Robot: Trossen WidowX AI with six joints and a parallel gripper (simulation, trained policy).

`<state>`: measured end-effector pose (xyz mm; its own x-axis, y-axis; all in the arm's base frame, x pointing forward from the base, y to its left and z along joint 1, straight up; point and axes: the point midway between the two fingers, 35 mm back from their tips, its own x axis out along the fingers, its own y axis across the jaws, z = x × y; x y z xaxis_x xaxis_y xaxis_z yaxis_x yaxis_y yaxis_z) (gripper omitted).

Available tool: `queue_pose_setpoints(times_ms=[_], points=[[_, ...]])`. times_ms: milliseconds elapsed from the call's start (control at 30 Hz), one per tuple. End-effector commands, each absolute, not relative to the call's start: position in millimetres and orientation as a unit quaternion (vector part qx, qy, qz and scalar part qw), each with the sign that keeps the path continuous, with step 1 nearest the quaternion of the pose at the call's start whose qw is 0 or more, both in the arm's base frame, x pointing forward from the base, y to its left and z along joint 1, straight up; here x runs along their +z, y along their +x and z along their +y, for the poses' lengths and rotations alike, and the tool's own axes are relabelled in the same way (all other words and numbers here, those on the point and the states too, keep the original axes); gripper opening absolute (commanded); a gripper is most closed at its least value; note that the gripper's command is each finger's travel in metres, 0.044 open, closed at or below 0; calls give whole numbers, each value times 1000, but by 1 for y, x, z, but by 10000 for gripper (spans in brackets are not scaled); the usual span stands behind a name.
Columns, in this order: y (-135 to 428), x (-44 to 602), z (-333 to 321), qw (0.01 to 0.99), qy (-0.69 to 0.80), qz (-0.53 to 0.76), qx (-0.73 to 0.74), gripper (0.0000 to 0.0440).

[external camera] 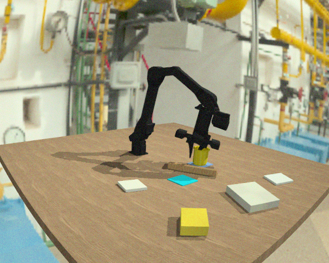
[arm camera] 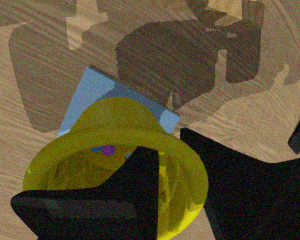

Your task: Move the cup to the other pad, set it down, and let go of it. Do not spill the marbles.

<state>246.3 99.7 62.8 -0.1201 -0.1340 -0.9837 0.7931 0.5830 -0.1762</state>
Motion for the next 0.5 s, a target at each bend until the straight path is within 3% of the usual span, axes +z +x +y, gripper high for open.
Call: queue_pose_setpoints(times_ms=[0, 67, 467], points=[[245, 60, 97, 617, 246, 647, -373, 17], [246, 63, 96, 620, 247, 646, -371, 1], [253, 95, 91, 625, 287, 626, -367, 0]])
